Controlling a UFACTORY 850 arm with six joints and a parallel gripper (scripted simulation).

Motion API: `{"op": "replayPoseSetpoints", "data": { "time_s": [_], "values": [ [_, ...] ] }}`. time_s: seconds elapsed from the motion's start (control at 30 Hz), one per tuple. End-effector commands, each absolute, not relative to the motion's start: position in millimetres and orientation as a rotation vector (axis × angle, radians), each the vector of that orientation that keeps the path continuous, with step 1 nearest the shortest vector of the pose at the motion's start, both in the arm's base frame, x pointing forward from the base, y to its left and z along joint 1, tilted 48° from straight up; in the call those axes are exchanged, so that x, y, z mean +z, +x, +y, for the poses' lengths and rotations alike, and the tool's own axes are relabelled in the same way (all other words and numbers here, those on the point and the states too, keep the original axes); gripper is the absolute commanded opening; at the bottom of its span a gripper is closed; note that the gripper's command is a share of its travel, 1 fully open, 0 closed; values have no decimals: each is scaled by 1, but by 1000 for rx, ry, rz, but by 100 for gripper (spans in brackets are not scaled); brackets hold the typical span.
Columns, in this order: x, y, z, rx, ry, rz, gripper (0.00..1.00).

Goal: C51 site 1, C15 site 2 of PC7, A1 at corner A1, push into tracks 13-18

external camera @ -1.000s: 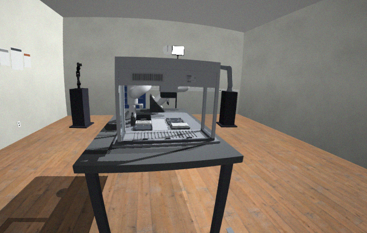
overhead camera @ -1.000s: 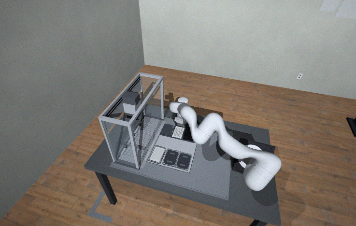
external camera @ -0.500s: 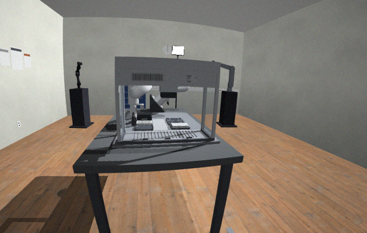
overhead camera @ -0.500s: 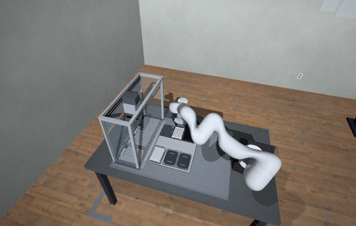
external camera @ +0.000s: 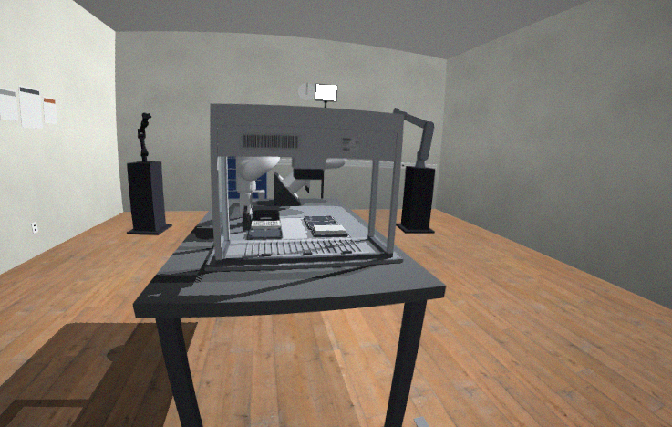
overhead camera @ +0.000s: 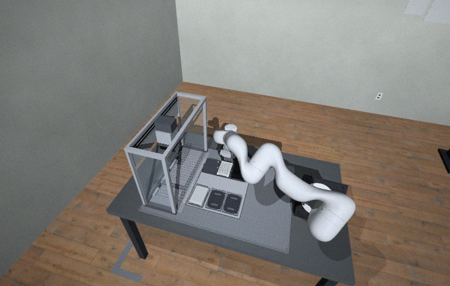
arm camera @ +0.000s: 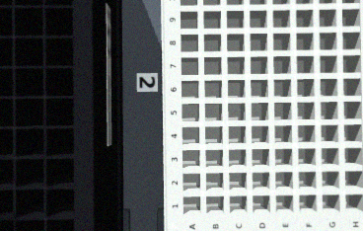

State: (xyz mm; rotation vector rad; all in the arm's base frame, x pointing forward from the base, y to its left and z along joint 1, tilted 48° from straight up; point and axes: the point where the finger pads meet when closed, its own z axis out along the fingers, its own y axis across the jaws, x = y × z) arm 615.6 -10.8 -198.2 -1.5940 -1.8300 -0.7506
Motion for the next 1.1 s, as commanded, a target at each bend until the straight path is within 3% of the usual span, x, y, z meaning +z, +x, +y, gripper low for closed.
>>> {"op": "replayPoseSetpoints", "data": {
  "time_s": [0.0,1.07],
  "values": [
    [-196,616,-10,-752,-1595,-1831,100],
    [-199,617,-13,-752,-1595,-1831,100]
  ]
}}
